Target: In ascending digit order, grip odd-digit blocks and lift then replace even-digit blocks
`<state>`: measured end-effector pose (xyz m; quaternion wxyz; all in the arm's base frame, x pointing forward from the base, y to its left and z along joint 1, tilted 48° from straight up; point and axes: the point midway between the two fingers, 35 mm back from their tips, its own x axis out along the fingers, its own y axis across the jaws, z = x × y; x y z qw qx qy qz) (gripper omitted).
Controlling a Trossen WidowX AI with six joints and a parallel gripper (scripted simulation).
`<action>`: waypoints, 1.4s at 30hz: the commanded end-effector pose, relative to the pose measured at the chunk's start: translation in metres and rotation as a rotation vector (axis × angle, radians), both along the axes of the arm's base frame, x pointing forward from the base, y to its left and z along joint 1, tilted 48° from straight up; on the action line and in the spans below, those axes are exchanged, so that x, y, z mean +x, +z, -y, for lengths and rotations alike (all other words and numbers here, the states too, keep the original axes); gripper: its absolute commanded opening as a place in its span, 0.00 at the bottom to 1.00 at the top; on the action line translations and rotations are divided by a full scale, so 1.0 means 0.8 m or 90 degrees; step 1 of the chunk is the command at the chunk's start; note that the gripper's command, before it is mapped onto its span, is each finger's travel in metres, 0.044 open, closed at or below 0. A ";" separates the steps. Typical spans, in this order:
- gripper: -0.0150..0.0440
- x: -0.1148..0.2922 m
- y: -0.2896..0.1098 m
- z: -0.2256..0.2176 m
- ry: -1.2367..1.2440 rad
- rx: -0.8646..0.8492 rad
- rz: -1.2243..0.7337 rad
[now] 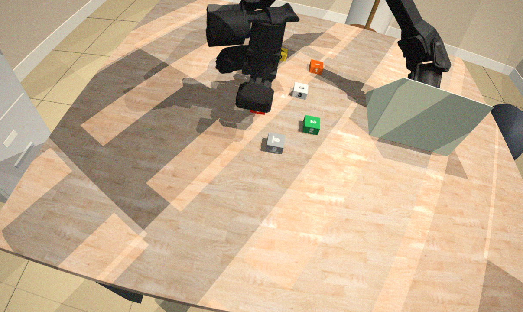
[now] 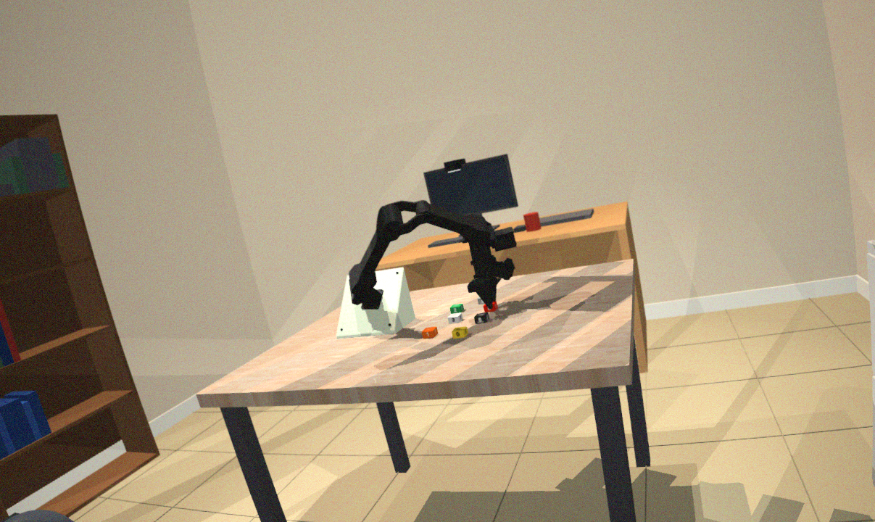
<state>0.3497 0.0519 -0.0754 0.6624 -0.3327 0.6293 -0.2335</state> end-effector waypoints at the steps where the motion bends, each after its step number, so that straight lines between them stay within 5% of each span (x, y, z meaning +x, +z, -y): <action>1: 0.59 0.000 0.000 0.001 0.003 -0.003 -0.001; 9: 0.93 0.000 0.000 0.001 0.003 -0.003 -0.001; 19: 0.93 -0.004 0.031 -0.033 0.003 -0.002 -0.001; 30: 0.46 -0.015 0.099 -0.107 0.003 0.000 -0.002; 38: 0.46 -0.017 0.096 -0.109 0.003 0.000 -0.002; 42: 0.46 -0.073 0.042 -0.155 0.004 0.004 -0.004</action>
